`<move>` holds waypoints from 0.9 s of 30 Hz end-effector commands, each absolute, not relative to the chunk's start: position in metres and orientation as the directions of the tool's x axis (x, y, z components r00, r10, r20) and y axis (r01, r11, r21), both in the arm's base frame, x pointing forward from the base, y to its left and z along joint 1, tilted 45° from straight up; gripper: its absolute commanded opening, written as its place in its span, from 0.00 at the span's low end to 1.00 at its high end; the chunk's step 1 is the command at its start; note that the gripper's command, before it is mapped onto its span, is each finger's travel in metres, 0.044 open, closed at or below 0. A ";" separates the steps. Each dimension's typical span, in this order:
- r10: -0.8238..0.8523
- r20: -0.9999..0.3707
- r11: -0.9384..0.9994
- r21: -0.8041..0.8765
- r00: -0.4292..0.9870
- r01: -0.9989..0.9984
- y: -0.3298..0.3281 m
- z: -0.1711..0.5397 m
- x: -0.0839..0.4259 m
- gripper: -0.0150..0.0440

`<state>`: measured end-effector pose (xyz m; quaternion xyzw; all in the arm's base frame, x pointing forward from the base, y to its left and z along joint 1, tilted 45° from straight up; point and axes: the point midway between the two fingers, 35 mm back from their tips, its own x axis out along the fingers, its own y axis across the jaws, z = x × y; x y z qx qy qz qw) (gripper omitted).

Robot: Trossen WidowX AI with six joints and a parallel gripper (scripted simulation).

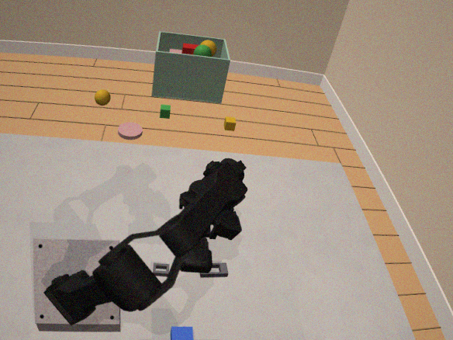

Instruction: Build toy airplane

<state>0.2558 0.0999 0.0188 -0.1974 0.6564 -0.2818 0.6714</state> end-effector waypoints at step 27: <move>-0.626 -0.779 0.774 -0.621 0.006 0.126 0.037 0.061 0.295 0.25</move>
